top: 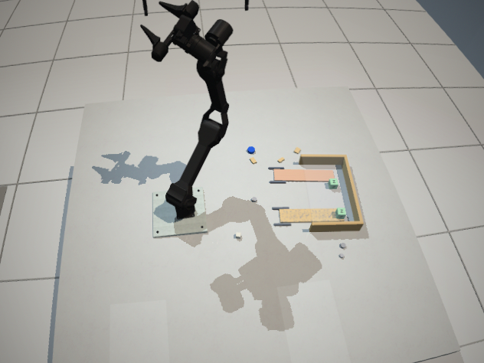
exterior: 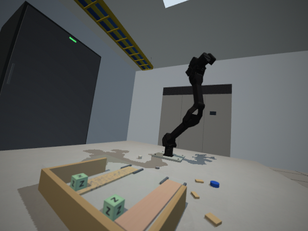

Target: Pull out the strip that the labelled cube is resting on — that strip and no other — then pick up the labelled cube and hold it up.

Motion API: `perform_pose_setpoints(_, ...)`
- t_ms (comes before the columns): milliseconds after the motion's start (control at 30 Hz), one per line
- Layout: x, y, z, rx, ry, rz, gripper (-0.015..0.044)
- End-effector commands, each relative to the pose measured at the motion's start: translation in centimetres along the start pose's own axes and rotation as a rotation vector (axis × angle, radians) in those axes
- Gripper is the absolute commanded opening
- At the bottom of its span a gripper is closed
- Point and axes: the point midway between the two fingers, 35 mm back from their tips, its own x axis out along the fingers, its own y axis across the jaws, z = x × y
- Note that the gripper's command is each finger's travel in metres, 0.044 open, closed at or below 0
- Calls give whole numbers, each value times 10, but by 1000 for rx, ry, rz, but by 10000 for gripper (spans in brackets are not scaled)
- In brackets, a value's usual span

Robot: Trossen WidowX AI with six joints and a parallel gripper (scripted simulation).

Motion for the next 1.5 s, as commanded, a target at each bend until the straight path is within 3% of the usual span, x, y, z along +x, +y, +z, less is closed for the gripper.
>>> perform_pose_setpoints(0,22,60,31,73,-168,169,400)
perform_pose_setpoints(267,16,149,85,296,-420,470,400)
perform_pose_setpoints(500,-39,227,140,451,-624,813,400)
perform_pose_setpoints(733,-128,273,178,585,-810,1166,400)
perform_pose_setpoints(1000,-254,283,190,690,-998,1614,400)
perform_pose_setpoints(1233,-361,261,164,703,-1128,2018,400)
perform_pose_setpoints(1467,-448,219,106,614,-1236,2418,400)
